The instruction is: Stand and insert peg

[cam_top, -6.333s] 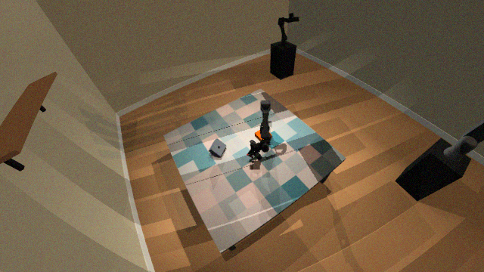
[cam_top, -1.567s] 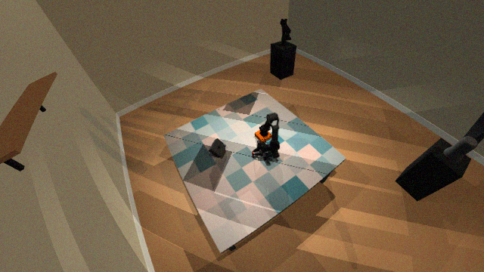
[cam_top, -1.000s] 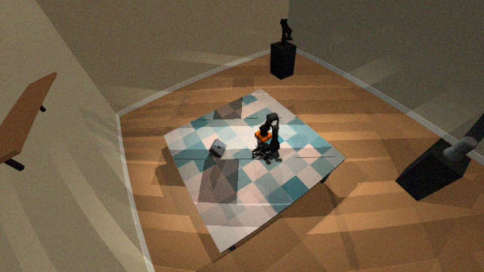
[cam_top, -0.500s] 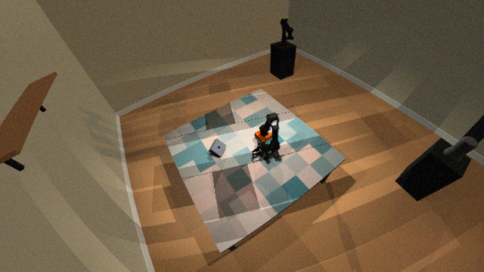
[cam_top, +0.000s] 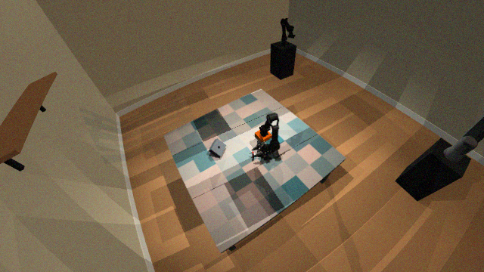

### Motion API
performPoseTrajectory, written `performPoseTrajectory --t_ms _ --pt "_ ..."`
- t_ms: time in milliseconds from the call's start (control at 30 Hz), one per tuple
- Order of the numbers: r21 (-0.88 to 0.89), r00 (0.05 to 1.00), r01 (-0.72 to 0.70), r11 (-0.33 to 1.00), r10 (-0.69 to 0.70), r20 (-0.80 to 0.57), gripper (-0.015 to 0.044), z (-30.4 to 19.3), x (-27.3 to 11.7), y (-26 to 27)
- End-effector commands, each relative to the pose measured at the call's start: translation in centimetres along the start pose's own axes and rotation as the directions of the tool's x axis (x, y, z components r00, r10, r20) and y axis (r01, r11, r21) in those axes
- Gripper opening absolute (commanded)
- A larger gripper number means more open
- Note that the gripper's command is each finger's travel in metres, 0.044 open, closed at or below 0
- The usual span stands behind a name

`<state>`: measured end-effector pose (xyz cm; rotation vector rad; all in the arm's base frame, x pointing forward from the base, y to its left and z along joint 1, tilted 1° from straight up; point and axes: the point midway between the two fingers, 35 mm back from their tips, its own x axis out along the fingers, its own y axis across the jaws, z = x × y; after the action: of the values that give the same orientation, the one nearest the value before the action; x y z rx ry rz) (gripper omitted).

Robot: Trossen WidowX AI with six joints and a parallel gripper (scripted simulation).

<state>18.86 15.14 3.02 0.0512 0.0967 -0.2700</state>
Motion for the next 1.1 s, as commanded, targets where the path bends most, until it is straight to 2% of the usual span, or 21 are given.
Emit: performPoseTrajectory --t_ms 0,67,333,533,733,1067 --pt "0.000 1.000 0.000 1.000 0.000 -0.001 0.0392 0.0 0.0 0.0" --pt "0.000 1.000 0.000 1.000 0.000 -0.001 0.0440 0.0 0.0 0.0" --pt "0.000 1.000 0.000 1.000 0.000 -0.001 0.0440 0.2 0.0 0.1" --pt "0.003 1.000 0.001 1.000 -0.001 -0.002 0.0440 6.9 -0.7 1.7" --pt "0.002 1.000 0.000 1.000 0.000 0.000 0.0440 15.1 -1.3 0.6" --pt "-0.006 1.000 0.014 1.000 -0.014 -0.017 0.0440 15.9 -1.3 0.1"
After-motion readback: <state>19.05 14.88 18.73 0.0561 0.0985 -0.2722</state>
